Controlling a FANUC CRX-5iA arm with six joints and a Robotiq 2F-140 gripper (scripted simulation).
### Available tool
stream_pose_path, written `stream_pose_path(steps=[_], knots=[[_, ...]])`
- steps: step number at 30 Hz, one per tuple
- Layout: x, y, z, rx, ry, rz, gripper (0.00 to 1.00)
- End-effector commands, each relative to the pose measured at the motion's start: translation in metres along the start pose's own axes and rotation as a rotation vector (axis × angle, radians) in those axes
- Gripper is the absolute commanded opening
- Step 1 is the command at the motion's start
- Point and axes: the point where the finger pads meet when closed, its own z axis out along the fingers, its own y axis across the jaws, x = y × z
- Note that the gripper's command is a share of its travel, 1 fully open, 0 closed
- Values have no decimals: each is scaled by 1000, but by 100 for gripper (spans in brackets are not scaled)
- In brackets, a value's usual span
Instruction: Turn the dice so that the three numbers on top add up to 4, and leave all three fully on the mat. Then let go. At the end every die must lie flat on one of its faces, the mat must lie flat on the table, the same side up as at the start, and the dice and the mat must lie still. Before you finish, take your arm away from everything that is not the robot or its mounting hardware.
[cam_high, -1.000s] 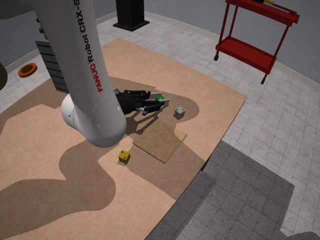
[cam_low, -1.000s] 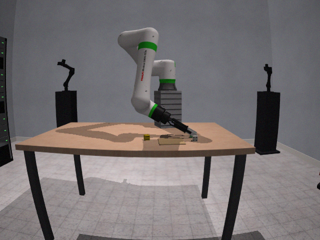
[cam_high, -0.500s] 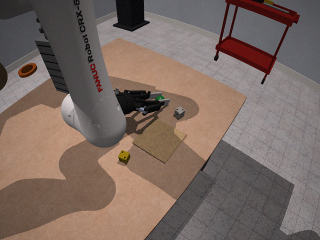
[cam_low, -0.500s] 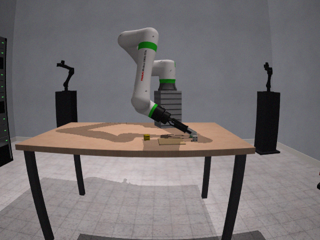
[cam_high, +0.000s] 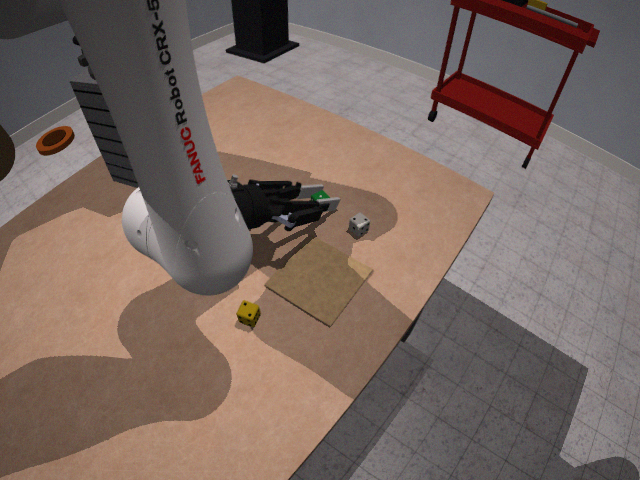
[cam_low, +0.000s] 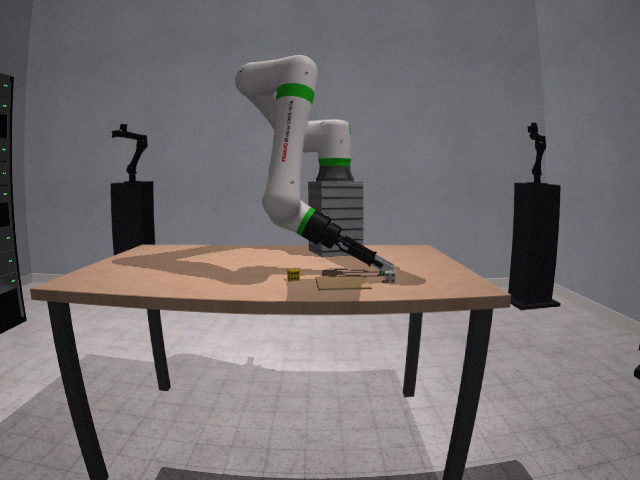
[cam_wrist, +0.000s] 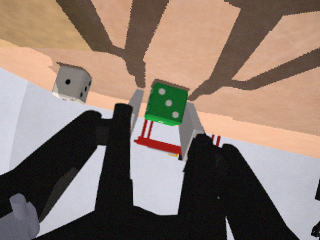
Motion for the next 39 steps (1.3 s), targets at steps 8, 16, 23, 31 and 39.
stream_pose_path(steps=[8, 16, 23, 31, 39], knots=[[0, 0, 0, 0, 0, 0, 28], [0, 0, -10, 0, 0, 0, 28], [0, 0, -29, 0, 0, 0, 28], [0, 0, -49, 0, 0, 0, 28], [-1, 0, -50, 0, 0, 0, 28]])
